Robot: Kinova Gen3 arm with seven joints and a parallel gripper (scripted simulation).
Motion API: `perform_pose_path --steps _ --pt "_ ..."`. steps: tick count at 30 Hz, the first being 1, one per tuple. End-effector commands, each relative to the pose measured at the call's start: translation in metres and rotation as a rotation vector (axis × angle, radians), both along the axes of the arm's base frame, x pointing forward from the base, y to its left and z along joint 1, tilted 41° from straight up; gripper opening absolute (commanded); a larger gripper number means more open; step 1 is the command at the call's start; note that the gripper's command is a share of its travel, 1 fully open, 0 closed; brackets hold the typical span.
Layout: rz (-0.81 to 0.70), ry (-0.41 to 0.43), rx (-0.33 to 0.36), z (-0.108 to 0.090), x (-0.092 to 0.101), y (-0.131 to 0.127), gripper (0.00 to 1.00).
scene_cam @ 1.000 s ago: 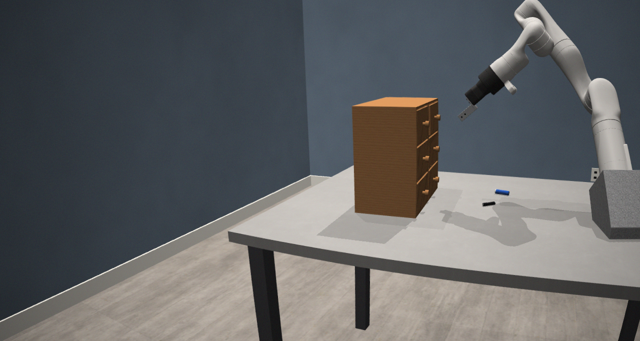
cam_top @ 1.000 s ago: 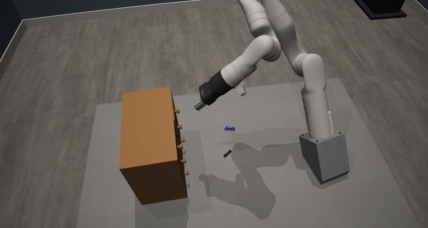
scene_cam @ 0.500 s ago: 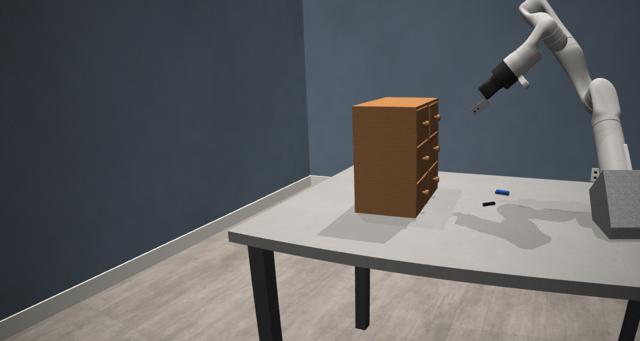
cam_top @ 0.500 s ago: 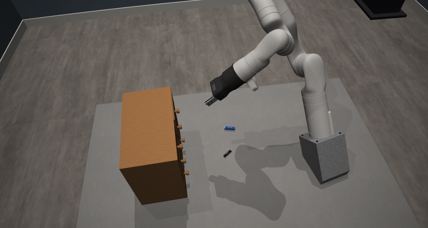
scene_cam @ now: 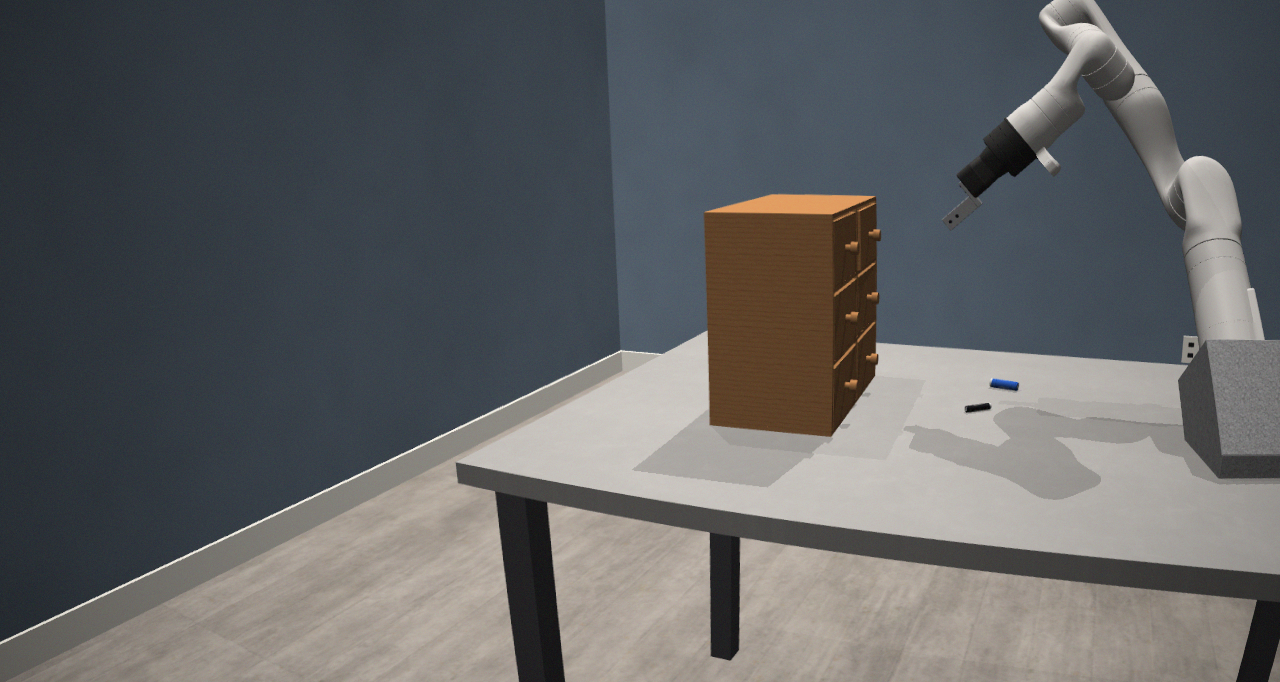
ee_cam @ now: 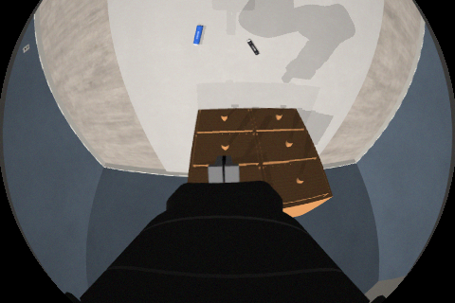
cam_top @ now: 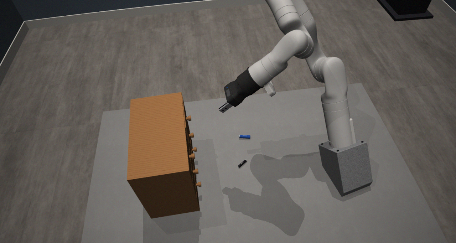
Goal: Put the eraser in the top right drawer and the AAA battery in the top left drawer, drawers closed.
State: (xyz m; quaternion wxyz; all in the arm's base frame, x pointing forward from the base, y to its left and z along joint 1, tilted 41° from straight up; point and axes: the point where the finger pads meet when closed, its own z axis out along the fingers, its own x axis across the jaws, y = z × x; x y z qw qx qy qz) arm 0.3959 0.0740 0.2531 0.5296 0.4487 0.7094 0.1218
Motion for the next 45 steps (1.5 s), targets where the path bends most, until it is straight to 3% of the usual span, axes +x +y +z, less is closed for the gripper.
perform_pose_path --steps 1,22,34,45 --pt "-0.002 -0.001 0.002 0.001 0.000 0.001 0.00" --pt "-0.078 0.091 -0.002 0.011 -0.012 0.008 0.00" --pt "-0.162 0.190 -0.006 0.021 -0.025 0.016 0.00" --pt "-0.291 0.346 -0.013 0.037 -0.045 0.028 0.00"
